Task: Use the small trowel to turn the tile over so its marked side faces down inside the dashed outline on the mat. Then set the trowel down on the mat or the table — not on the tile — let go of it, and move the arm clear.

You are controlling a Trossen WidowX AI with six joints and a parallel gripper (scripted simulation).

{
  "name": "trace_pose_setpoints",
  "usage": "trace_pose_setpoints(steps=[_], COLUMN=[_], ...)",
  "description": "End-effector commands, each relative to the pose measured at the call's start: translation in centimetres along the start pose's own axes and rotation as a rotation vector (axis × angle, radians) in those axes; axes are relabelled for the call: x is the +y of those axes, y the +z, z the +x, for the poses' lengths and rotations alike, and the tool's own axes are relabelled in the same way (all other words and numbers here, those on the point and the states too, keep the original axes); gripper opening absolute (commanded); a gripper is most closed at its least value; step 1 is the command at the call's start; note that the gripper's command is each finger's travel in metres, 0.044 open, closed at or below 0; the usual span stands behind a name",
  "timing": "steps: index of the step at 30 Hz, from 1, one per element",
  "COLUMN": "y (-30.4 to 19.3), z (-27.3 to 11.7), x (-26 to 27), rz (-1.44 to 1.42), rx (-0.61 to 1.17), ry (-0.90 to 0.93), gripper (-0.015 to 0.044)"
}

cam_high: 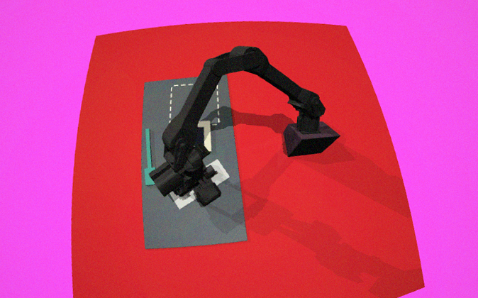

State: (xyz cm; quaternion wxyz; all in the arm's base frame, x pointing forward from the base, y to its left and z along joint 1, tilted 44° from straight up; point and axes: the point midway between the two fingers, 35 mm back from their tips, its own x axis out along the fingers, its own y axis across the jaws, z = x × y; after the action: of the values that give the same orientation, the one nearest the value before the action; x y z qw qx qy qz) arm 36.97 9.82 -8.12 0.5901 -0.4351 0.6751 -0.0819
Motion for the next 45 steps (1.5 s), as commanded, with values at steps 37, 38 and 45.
trace_pose_setpoints(steps=[37, 38, 45], y=[-0.16, -0.16, -0.16], z=[0.71, 0.71, 0.71], x=[-0.07, -0.07, -0.07], rz=[0.184, 0.214, 0.419], rx=[0.005, 0.005, 0.005], ry=[-0.004, -0.004, -0.004], gripper=[0.0130, 0.0130, 0.0130])
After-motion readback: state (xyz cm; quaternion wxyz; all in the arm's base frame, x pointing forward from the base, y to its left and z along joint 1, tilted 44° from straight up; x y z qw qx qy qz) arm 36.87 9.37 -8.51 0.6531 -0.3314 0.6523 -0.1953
